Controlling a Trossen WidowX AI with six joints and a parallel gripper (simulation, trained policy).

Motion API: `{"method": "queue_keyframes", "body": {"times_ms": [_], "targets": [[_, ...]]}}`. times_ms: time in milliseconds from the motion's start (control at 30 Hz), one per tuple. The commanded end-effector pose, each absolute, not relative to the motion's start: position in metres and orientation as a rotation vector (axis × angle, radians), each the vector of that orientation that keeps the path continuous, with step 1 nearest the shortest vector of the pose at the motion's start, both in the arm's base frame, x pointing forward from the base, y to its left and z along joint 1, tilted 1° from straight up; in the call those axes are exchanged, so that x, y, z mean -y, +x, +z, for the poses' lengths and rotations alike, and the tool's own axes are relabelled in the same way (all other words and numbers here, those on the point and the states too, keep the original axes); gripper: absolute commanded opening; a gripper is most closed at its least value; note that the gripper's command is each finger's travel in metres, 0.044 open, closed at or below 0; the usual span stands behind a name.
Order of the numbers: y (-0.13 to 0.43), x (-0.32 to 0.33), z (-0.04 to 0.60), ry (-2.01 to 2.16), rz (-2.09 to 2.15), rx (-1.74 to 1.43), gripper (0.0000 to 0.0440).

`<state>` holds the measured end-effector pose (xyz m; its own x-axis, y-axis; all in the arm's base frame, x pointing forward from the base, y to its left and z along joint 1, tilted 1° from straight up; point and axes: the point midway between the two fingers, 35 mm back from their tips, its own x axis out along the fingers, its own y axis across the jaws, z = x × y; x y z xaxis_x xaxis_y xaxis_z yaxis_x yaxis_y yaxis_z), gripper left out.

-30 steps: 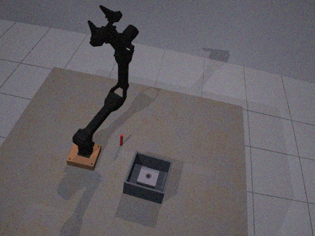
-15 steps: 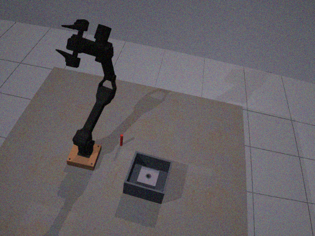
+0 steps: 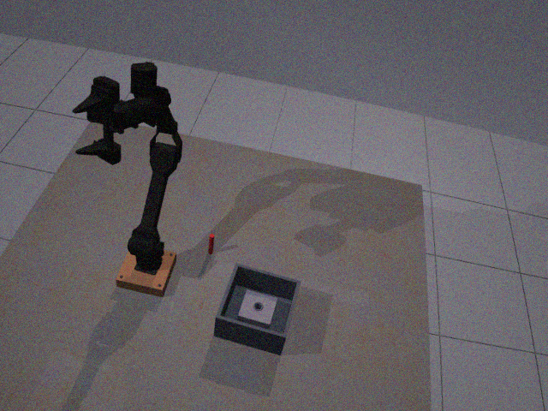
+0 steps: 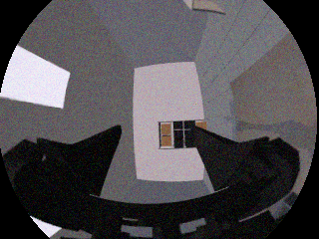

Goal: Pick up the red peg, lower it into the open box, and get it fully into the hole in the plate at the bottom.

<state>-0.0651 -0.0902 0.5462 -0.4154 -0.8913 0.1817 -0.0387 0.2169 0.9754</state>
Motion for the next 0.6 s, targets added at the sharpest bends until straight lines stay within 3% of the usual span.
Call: {"method": "queue_keyframes", "body": {"times_ms": [0, 567], "targets": [[-0.059, 0.113, 0.529, 0.945, -1.378, 1.565, 0.0440], [0.001, 0.187, 0.440, 1.157, -1.596, 0.902, 0.0440]]}}
